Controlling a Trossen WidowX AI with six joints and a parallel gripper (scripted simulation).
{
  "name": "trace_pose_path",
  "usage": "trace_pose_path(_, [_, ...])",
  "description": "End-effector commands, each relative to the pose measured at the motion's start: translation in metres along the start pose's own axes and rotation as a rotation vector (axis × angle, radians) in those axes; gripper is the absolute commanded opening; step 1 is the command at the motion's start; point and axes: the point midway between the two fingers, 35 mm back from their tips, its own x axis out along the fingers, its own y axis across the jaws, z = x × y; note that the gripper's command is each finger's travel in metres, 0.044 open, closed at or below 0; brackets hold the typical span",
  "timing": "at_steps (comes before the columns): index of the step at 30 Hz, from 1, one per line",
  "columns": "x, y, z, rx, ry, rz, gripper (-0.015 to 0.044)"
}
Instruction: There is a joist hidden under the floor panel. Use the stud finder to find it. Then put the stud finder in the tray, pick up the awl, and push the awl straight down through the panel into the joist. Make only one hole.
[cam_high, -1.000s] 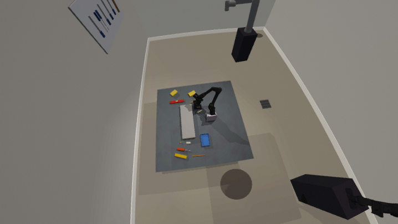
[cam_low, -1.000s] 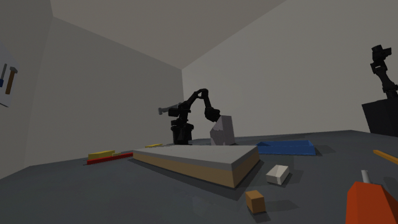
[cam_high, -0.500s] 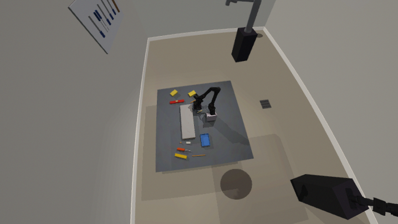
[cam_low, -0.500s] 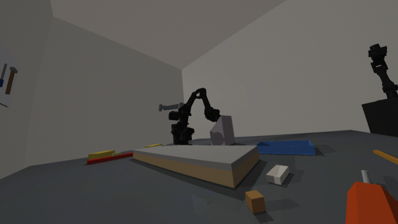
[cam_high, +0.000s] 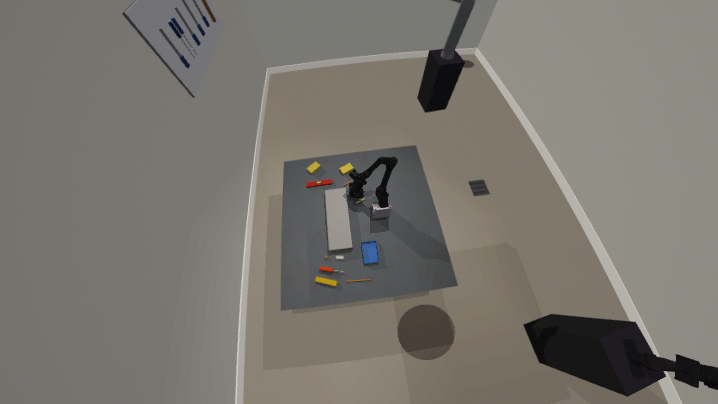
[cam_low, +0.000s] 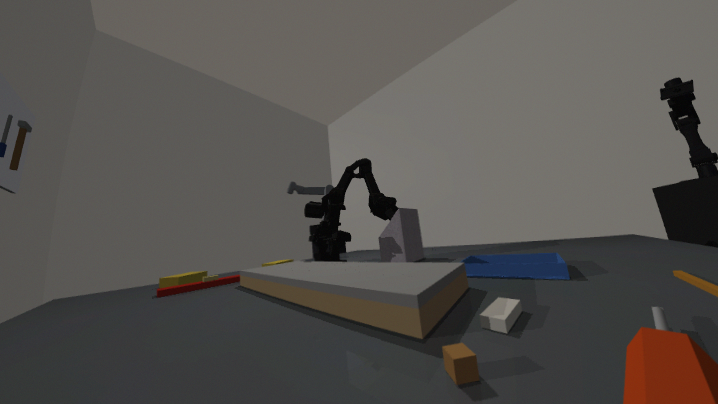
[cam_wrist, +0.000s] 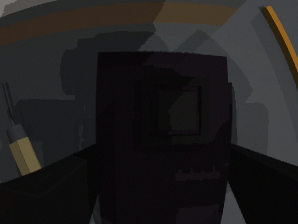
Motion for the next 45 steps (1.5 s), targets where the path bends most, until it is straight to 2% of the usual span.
trace_pose_path(1, [0.000, 0.000, 0.001, -0.004, -0.004, 0.002, 0.0281])
trace_pose_path(18, [0.000, 0.000, 0.001, -0.004, -0.004, 0.002, 0.0168])
trace_pose_path(24, [-0.012, 0.001, 0.008, -0.001, -0.002, 0.009, 0.0010])
trace_pose_path(25, [-0.016, 0.001, 0.011, 0.000, -0.002, 0.011, 0.0000])
trace_pose_path(41, [-0.091, 0.001, 0.029, -0.001, -0.003, 0.009, 0.0000])
trace_pose_path(45, [-0.098, 0.000, 0.029, -0.002, -0.004, 0.007, 0.0000])
